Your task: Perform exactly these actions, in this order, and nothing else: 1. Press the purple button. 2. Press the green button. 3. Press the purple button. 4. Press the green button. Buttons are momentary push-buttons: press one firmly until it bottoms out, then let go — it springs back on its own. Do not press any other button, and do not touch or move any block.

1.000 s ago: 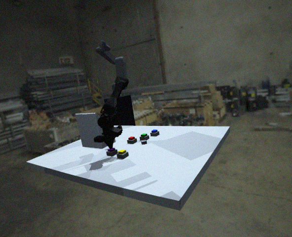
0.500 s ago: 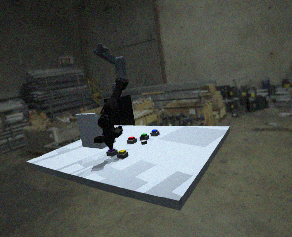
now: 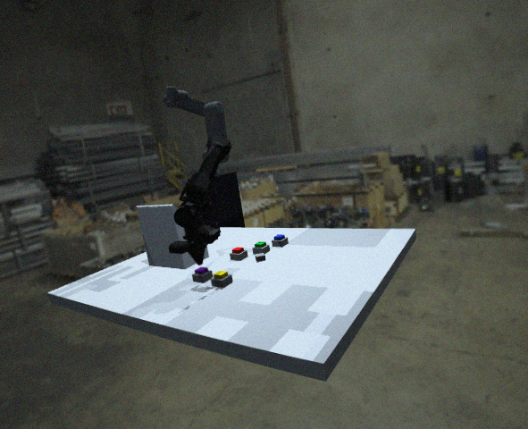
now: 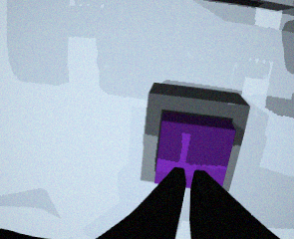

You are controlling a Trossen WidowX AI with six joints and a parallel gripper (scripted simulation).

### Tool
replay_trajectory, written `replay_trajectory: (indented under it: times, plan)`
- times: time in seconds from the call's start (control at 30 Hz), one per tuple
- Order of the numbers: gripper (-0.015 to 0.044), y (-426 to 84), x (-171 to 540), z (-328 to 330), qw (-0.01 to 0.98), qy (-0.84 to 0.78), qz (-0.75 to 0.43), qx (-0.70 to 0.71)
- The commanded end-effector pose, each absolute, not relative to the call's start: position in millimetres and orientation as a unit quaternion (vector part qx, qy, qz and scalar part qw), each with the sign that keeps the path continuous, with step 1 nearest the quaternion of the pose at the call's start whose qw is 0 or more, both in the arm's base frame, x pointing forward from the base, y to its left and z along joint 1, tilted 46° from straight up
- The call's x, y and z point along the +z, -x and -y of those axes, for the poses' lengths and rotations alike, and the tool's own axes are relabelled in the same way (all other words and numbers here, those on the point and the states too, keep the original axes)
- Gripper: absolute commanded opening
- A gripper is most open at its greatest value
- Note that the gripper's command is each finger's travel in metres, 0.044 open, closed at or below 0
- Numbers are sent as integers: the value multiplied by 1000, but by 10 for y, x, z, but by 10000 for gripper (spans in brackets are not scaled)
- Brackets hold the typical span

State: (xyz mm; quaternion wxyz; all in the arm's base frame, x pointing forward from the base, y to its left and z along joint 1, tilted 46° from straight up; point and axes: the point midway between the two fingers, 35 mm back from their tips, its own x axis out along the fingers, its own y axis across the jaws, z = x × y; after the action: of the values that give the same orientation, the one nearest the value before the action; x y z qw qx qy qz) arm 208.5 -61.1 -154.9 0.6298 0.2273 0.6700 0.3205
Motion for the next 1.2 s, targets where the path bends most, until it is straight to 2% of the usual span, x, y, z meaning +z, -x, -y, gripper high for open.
replay_trajectory:
  times: [0.0,0.2,0.4,0.7,0.97,1.17]
  plan:
    - [20,-2120,-1475,714,634,-222,-668,319]
    - [20,-2179,-1068,1130,634,-221,-669,319]
    - [20,-2237,-964,1105,635,-220,-670,316]
    - [20,-2672,92,152,643,-213,-672,298]
    - [20,-2407,926,-831,634,-225,-667,320]
    - [20,-2359,987,-905,631,-227,-667,324]
